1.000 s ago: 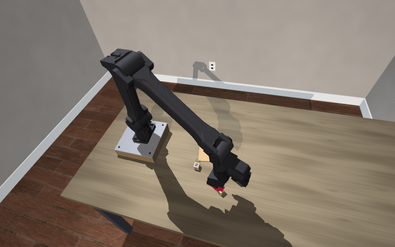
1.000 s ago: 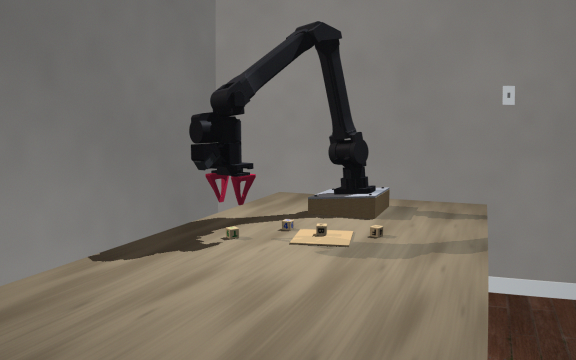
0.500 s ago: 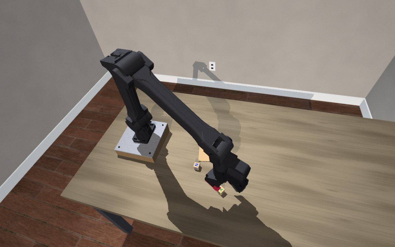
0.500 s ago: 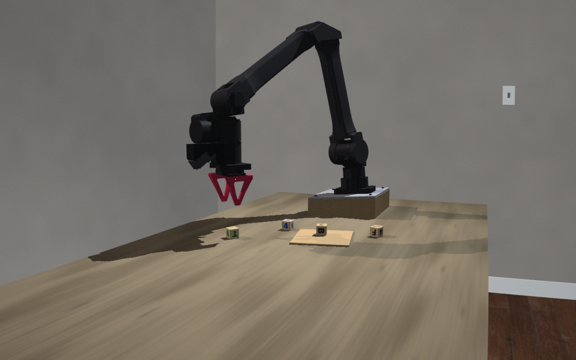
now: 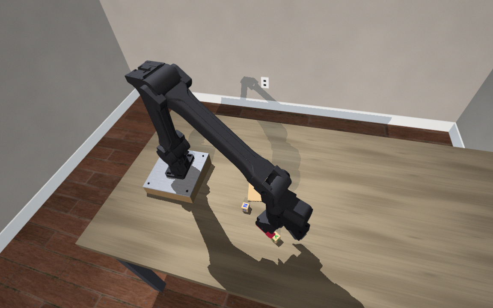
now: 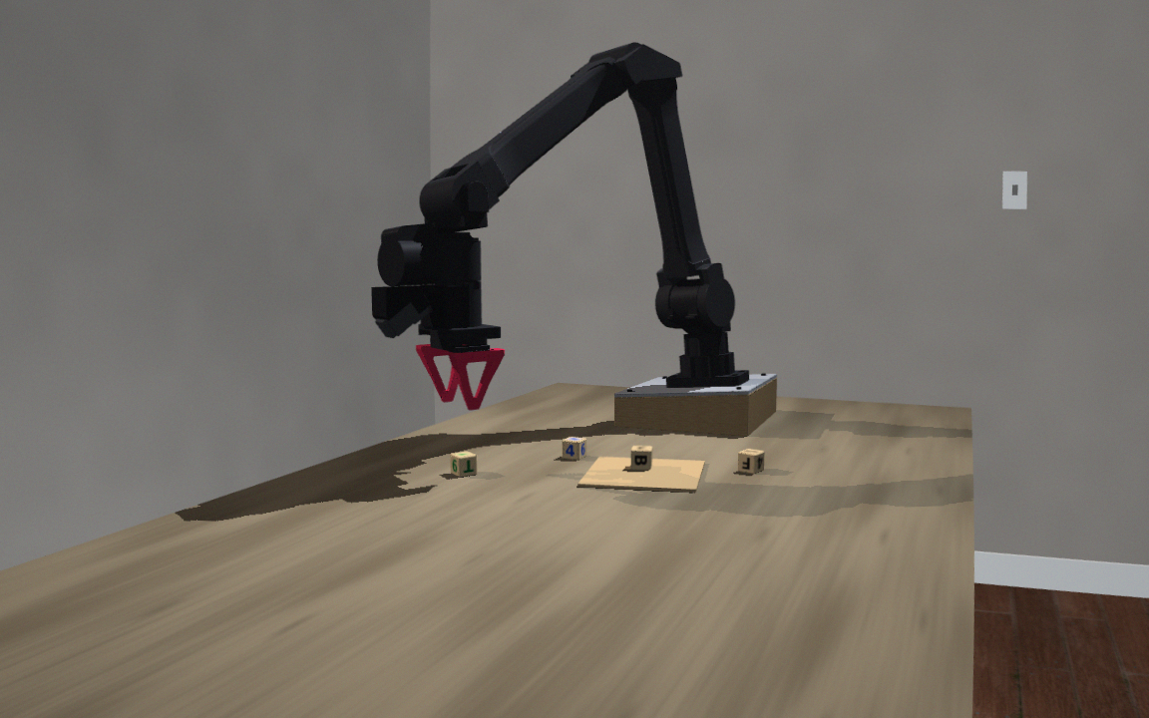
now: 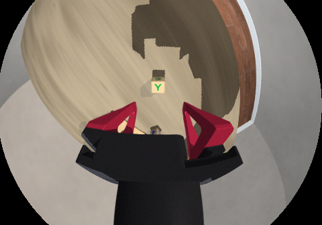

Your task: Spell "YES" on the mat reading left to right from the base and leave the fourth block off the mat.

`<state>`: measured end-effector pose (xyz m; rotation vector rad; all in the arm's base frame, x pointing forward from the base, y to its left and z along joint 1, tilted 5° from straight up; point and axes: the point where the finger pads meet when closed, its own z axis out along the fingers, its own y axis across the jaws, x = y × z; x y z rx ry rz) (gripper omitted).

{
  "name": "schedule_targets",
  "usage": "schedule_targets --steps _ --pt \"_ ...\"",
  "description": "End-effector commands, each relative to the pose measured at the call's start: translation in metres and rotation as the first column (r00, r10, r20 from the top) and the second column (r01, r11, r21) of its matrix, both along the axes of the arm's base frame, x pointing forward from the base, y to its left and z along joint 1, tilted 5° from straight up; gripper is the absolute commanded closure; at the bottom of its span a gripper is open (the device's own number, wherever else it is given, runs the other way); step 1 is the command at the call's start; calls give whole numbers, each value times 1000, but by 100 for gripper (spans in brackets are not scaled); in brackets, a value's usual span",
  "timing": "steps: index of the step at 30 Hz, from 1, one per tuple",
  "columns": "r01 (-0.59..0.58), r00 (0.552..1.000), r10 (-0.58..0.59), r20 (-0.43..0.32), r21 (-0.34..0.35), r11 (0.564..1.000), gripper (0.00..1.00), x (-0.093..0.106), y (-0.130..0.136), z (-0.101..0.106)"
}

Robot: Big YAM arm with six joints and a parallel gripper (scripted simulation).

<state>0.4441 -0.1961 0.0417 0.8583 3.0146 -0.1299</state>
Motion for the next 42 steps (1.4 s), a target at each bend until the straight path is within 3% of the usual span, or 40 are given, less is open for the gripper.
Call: schedule_targets --steps 1,24,42 --pt "14 1000 -14 23 -13 1000 30 7 -5 4" --pt "17 1000 -17 10 -8 1000 30 2 -6 -10" --pt "2 1000 -2 9 -7 1000 30 2 -6 -34"
